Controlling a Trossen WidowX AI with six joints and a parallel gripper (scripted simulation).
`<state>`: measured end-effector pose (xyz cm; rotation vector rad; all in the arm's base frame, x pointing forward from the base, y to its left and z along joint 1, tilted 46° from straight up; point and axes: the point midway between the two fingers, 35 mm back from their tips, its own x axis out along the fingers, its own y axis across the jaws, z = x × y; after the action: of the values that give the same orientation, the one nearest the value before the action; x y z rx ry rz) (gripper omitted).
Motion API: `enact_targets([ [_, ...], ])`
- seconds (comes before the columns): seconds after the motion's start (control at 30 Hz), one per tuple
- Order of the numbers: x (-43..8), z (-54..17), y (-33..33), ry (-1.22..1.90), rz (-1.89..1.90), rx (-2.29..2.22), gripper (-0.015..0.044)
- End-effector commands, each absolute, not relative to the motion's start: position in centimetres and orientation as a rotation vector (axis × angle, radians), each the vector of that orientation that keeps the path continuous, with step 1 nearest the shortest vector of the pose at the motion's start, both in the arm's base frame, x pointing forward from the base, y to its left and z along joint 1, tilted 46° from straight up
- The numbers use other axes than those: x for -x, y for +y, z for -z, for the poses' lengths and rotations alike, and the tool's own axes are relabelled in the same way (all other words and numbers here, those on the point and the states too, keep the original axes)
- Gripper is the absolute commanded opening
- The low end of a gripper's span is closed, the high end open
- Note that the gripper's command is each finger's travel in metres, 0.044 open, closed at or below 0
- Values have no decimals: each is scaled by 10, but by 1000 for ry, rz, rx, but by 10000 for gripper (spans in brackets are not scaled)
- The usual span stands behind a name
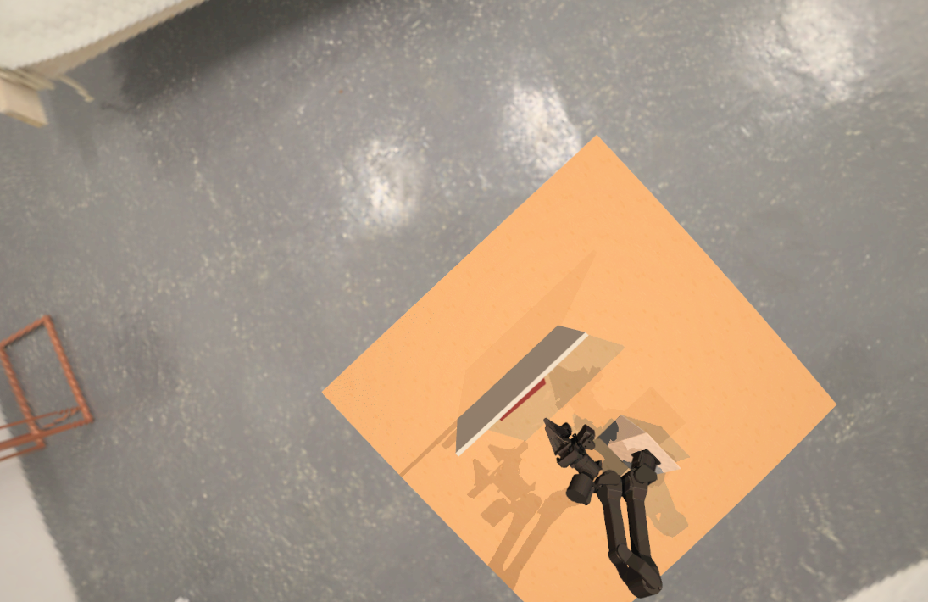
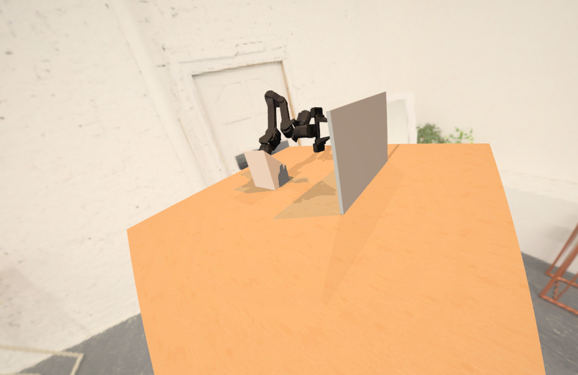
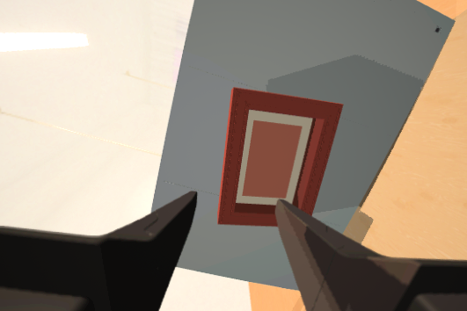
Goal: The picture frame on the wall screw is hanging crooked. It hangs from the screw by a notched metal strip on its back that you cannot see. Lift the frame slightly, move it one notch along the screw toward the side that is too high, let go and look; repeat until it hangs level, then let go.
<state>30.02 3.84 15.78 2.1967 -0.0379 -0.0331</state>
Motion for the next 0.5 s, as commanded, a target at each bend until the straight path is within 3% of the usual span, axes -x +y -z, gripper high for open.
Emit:
enact_targets([
  [0.0,-326,-163,39,-41,21,-2201,260],
  [0.17,-364,-158,36,-42,19,-2201,260],
  [0.47,-365,-158,35,-42,19,-2201,260],
])
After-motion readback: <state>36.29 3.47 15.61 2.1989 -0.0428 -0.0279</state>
